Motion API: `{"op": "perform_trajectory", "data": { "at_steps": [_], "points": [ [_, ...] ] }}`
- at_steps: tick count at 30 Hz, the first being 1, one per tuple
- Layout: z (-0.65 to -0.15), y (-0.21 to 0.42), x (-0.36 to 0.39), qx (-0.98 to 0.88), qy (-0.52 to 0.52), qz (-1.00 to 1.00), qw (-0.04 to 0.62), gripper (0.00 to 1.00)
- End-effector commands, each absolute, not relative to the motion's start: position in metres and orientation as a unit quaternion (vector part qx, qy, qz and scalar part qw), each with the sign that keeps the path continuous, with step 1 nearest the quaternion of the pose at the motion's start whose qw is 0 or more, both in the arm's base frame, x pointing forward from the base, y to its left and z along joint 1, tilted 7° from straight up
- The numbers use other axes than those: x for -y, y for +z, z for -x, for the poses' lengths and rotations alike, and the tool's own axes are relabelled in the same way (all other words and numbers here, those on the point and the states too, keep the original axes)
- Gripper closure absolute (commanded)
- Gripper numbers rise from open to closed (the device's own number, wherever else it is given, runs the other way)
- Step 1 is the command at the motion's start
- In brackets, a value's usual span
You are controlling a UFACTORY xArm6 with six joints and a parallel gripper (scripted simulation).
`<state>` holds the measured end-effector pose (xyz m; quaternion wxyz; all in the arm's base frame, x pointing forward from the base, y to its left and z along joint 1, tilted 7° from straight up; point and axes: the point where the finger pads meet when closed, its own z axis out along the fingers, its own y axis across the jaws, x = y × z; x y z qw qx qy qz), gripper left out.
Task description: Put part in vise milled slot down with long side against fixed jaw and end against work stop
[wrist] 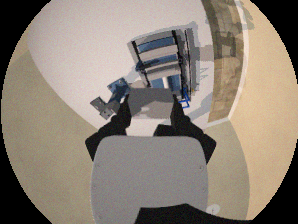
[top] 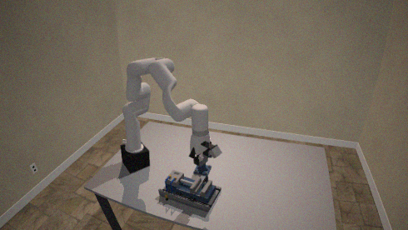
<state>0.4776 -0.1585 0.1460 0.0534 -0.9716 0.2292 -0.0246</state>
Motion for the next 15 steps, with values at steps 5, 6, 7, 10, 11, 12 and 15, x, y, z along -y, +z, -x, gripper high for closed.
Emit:
{"op": "perform_trajectory", "data": {
  "at_steps": [5, 6, 7, 10, 11, 12, 15],
  "points": [
    [-0.479, 0.146, 0.175, -0.184, -0.029, 0.981, 0.054, 1.00],
    [-0.479, 0.146, 0.177, -0.179, -0.030, 0.982, 0.054, 1.00],
    [-0.479, 0.146, 0.179, -0.174, -0.030, 0.983, 0.054, 1.00],
    [-0.479, 0.145, 0.184, -0.159, -0.031, 0.985, 0.053, 1.00],
    [-0.479, 0.145, 0.186, -0.154, -0.031, 0.986, 0.053, 1.00],
    [-0.479, 0.144, 0.188, -0.150, -0.031, 0.987, 0.053, 1.00],
    [-0.479, 0.144, 0.191, -0.142, -0.032, 0.988, 0.053, 1.00]
  ]
}}
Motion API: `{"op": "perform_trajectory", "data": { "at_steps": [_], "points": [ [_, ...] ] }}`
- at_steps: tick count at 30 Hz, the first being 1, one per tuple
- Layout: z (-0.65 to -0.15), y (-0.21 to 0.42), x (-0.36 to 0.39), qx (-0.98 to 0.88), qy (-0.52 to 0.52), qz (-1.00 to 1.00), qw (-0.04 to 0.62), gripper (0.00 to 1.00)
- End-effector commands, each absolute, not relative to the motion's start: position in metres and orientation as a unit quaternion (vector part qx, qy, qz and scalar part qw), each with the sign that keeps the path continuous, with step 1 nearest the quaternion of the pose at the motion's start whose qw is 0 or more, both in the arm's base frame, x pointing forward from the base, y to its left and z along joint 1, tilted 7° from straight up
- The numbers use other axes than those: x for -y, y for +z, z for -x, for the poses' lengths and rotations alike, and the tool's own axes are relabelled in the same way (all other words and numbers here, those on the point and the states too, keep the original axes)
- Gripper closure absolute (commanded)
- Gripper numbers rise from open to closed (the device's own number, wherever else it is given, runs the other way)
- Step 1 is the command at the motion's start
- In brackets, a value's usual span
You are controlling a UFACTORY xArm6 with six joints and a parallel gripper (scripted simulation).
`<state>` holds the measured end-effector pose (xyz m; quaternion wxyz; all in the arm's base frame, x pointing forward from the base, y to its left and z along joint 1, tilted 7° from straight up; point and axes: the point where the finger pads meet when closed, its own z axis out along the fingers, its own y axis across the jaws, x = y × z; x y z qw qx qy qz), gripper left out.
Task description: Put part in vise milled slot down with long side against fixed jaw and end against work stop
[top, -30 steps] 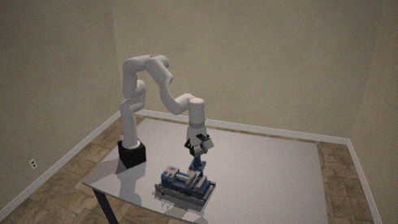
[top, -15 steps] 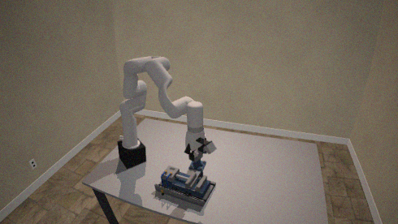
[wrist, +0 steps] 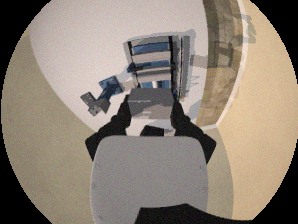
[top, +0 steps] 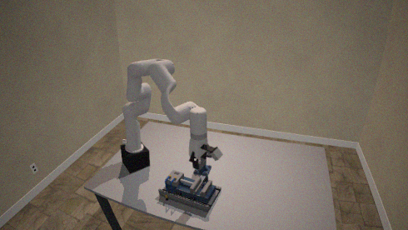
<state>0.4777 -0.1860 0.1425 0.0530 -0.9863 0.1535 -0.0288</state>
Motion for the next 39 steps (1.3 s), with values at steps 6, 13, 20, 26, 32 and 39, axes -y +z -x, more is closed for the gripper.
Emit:
{"op": "perform_trajectory", "data": {
  "at_steps": [6, 13, 20, 26, 32, 39],
  "points": [
    [-0.479, 0.143, 0.198, -0.124, -0.033, 0.990, 0.052, 1.00],
    [-0.478, 0.142, 0.204, -0.106, -0.034, 0.992, 0.052, 1.00],
    [-0.478, 0.142, 0.207, -0.097, -0.034, 0.993, 0.052, 1.00],
    [-0.478, 0.141, 0.209, -0.092, -0.035, 0.994, 0.052, 1.00],
    [-0.478, 0.141, 0.210, -0.090, -0.035, 0.994, 0.052, 1.00],
    [-0.478, 0.141, 0.210, -0.090, -0.035, 0.994, 0.052, 1.00]
  ]
}}
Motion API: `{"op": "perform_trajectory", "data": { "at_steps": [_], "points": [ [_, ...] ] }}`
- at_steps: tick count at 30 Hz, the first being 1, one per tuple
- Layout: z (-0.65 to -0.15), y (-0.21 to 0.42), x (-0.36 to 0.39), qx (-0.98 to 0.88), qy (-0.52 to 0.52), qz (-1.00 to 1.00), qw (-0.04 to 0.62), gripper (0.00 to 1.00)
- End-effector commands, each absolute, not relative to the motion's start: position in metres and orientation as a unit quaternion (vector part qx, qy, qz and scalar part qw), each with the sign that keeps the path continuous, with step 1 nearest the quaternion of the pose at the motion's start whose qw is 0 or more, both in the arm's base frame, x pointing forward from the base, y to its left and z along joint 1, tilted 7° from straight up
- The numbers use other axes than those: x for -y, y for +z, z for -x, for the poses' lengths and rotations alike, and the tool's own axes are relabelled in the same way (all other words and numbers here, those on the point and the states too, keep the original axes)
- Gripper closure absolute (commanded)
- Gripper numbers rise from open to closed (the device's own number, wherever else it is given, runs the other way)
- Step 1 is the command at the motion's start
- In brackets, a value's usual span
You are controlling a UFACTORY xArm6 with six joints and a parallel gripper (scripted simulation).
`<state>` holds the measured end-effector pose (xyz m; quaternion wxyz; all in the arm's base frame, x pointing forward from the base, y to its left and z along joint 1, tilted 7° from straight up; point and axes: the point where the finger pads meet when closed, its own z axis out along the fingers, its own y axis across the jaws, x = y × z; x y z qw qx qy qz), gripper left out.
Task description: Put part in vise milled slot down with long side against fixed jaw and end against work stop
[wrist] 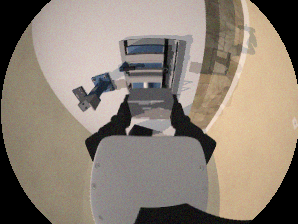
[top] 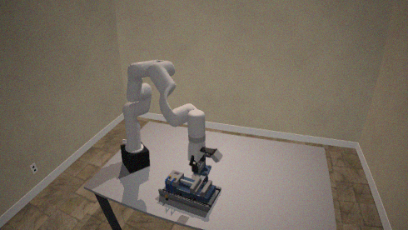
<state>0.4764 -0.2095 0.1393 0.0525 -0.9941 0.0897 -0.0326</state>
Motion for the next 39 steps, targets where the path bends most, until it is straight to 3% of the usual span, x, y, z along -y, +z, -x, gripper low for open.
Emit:
{"op": "perform_trajectory", "data": {
  "at_steps": [1, 39],
  "points": [
    [-0.478, 0.141, 0.210, -0.090, -0.035, 0.994, 0.052, 1.00],
    [-0.479, 0.128, 0.209, -0.089, -0.035, 0.994, 0.052, 1.00]
  ]
}}
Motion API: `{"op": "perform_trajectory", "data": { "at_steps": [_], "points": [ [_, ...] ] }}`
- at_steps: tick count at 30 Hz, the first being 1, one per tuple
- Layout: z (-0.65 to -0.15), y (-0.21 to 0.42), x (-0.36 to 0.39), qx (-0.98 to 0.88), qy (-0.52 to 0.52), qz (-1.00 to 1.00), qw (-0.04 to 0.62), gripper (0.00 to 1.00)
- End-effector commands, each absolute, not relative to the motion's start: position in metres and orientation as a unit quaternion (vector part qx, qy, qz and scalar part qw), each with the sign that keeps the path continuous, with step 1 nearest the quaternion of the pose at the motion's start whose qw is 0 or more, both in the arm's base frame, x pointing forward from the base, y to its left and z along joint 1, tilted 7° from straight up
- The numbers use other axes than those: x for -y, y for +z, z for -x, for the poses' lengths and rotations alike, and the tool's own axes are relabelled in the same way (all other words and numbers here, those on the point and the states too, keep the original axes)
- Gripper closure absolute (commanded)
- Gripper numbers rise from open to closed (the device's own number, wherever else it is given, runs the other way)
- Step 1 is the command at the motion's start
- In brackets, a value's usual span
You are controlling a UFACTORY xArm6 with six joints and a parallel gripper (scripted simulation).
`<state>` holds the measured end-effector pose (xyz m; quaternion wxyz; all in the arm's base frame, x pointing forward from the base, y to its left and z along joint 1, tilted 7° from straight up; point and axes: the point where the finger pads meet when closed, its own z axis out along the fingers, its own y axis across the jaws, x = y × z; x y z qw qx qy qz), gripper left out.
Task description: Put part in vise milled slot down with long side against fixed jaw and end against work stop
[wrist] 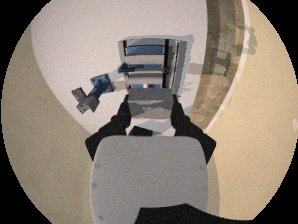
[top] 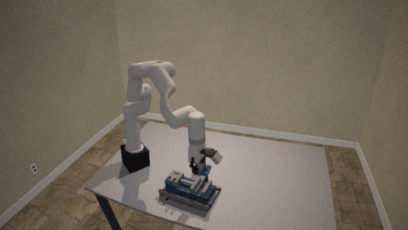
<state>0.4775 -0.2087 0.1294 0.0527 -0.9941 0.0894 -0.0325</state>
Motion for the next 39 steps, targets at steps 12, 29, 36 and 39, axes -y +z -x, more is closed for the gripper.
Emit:
{"op": "perform_trajectory", "data": {
  "at_steps": [12, 29, 36, 39],
  "points": [
    [-0.481, 0.113, 0.208, -0.089, -0.035, 0.994, 0.052, 1.00],
    [-0.484, 0.084, 0.206, -0.089, -0.035, 0.994, 0.052, 1.00],
    [-0.486, 0.071, 0.205, -0.089, -0.035, 0.994, 0.052, 1.00],
    [-0.486, 0.067, 0.204, -0.089, -0.035, 0.994, 0.052, 1.00]
  ]
}}
